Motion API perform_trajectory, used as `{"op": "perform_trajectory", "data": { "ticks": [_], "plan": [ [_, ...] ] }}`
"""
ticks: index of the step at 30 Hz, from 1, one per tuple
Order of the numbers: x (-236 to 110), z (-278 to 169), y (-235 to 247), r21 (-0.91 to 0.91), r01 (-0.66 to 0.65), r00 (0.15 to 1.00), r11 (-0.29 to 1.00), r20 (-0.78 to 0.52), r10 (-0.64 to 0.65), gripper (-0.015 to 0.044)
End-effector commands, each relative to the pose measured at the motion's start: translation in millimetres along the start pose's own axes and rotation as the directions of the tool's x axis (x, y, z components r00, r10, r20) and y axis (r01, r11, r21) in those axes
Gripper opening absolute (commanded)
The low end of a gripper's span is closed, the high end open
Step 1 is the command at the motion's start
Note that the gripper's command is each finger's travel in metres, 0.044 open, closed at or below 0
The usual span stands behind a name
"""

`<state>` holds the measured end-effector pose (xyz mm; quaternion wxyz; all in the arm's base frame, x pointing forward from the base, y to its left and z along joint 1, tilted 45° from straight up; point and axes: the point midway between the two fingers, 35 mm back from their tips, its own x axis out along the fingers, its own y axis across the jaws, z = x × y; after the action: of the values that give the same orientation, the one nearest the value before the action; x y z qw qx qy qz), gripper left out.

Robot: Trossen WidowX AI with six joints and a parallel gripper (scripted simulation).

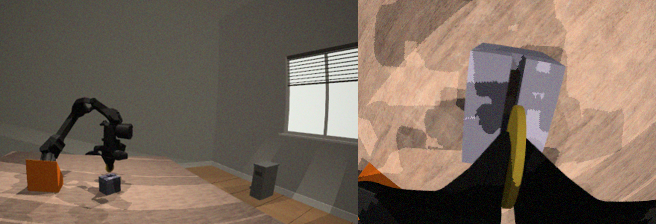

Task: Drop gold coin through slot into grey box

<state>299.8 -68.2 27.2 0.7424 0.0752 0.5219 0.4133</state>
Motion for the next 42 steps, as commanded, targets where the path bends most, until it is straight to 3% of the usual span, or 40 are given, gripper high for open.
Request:
{"op": "perform_trajectory", "data": {
  "ticks": [1, 42],
  "plan": [
    [1, -4, -1, -0.001, 0.0, 1.0, 1.0, -0.002, 0.0, 0.0],
    [16, -3, 0, 0.006, 0.0, 1.0, 1.0, 0.002, 0.0, 0.0]
  ]
}}
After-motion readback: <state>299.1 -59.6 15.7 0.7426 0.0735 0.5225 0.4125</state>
